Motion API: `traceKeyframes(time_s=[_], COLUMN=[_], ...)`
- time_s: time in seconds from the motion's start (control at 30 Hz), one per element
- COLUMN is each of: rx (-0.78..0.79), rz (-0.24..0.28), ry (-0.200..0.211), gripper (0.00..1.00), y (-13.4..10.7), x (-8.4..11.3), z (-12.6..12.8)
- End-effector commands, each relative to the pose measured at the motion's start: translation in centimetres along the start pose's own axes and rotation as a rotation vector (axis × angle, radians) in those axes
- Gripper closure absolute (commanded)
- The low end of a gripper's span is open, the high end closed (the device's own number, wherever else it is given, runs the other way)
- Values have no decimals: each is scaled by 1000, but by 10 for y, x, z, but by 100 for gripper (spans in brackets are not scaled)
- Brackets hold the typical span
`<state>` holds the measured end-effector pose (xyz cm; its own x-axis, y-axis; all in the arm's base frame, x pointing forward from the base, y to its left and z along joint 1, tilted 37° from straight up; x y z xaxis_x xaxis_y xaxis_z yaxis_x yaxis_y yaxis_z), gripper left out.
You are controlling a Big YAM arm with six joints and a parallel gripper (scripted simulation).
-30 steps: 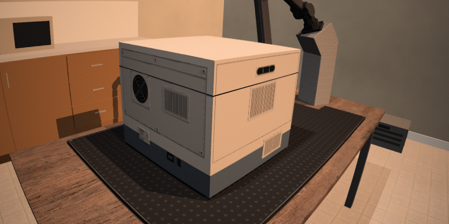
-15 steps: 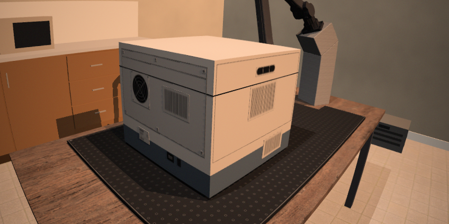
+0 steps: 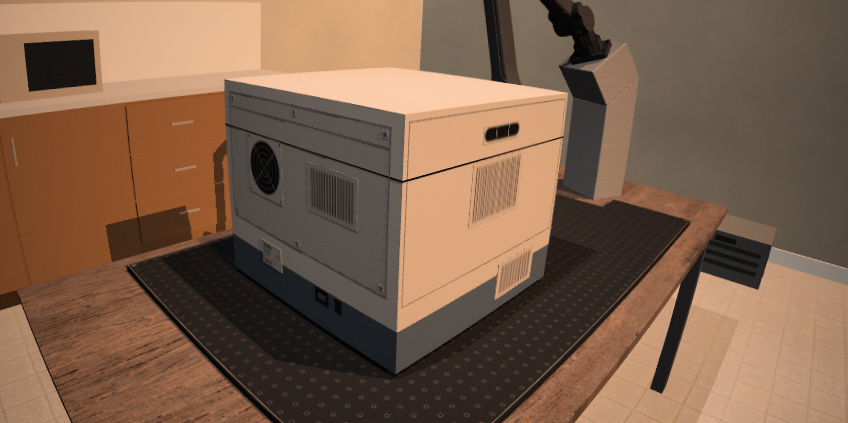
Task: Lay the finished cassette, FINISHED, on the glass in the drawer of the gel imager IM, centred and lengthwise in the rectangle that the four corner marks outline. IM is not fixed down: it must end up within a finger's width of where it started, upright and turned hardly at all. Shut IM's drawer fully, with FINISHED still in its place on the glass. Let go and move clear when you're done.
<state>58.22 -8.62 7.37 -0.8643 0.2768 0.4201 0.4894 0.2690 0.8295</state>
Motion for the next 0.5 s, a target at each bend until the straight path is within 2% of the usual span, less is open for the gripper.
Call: traceKeyframes(time_s=[0.0, 0.37, 0.4, 0.47], rx=[-7, -6, 3, -6], rz=[-39, -37, 5, -31], ry=[1, 1, 16, 4], gripper=[74, 74, 74, 74], y=[15, 14, -7, 11], x=[12, 24, 18, 27], z=[5, 5, 13, 6])
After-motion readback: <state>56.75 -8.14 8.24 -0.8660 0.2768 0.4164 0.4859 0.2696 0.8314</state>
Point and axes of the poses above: the point where the finger pads meet when closed, its own x axis back along the fingers, its own z axis across the jaws, y = z × x, the point moved 10 cm from there along x, back along the fingers, and after that the axes turned 8 degrees about x, right-handed, at the moved point
